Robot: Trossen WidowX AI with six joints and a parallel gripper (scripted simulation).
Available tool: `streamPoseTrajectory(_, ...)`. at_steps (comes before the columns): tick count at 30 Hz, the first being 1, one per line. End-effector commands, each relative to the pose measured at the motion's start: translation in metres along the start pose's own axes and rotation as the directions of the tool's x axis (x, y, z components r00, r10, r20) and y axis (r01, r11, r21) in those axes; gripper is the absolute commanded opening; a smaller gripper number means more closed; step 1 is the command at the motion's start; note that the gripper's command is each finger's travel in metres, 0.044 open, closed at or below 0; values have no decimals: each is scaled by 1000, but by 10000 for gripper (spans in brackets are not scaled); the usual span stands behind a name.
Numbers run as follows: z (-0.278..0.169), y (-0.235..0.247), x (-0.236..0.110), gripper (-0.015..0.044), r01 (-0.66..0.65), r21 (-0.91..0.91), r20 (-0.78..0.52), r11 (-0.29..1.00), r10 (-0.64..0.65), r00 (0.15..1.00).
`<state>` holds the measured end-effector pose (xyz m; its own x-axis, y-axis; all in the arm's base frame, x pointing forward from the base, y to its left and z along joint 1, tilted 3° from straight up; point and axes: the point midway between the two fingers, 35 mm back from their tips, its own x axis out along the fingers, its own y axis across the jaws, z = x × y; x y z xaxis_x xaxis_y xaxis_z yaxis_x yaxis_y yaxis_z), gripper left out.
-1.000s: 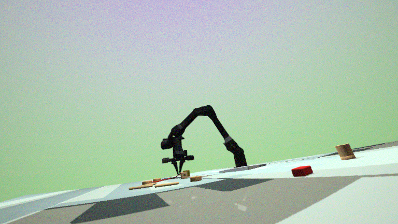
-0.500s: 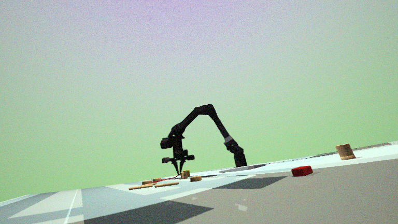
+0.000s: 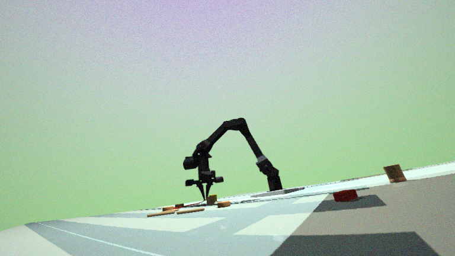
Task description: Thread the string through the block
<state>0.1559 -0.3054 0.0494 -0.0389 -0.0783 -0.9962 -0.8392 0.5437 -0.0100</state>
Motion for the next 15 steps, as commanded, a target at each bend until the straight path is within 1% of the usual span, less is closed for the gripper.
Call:
streamPoseTrajectory(1, 7, 2, 1, 0, -6, 4, -1, 1000, 6, 1000)
streamPoseTrajectory(15, 25, 4, 2, 0, -6, 4, -4, 1000, 6, 1000)
